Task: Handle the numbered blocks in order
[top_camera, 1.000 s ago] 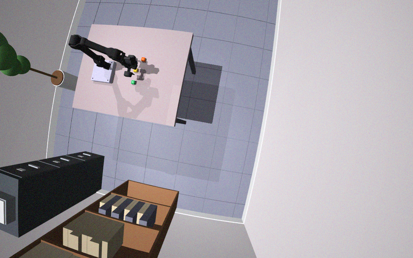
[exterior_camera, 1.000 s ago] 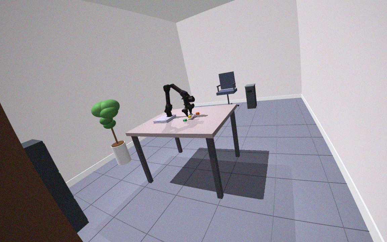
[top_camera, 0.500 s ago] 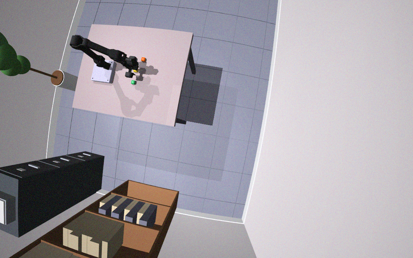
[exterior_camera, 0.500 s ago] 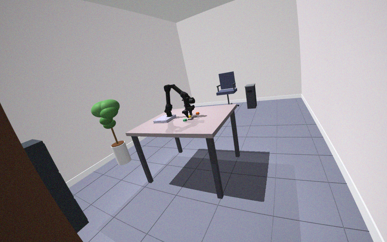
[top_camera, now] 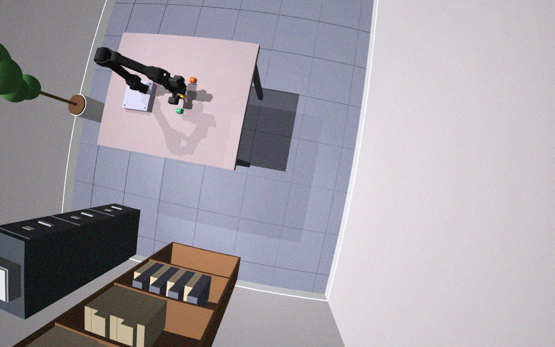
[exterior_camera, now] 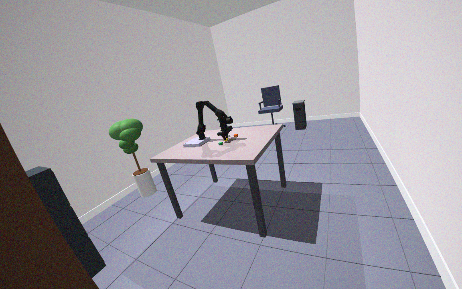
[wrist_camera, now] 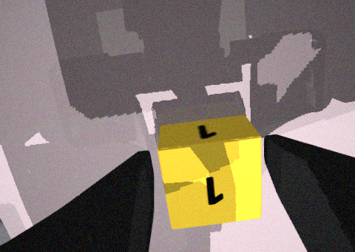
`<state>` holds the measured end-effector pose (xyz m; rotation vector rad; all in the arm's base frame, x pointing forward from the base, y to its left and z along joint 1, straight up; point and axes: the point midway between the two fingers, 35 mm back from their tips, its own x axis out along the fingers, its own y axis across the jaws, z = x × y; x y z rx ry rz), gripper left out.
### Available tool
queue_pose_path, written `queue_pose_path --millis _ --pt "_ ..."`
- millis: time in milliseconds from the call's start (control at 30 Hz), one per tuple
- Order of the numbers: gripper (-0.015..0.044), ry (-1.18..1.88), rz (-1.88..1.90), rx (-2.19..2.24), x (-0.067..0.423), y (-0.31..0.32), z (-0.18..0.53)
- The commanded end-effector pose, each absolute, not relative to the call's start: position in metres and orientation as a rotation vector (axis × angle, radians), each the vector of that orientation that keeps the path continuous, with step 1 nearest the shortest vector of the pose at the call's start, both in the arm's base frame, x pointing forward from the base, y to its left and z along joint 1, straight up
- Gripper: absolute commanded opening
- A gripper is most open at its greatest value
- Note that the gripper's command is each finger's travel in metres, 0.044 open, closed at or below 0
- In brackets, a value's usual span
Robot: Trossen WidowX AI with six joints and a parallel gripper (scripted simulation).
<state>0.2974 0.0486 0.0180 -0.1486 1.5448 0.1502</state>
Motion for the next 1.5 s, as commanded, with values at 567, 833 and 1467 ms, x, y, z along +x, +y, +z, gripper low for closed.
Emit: queue_pose_path --millis 567,833,1467 --pt "0.012 1.544 0.147 -0.147 0.298 0.049 0.018" --pt "0.0146 1.544 0.147 -0.147 0.298 0.049 0.018" --pt "0.04 1.544 0.147 -0.147 0.297 0.048 0.054"
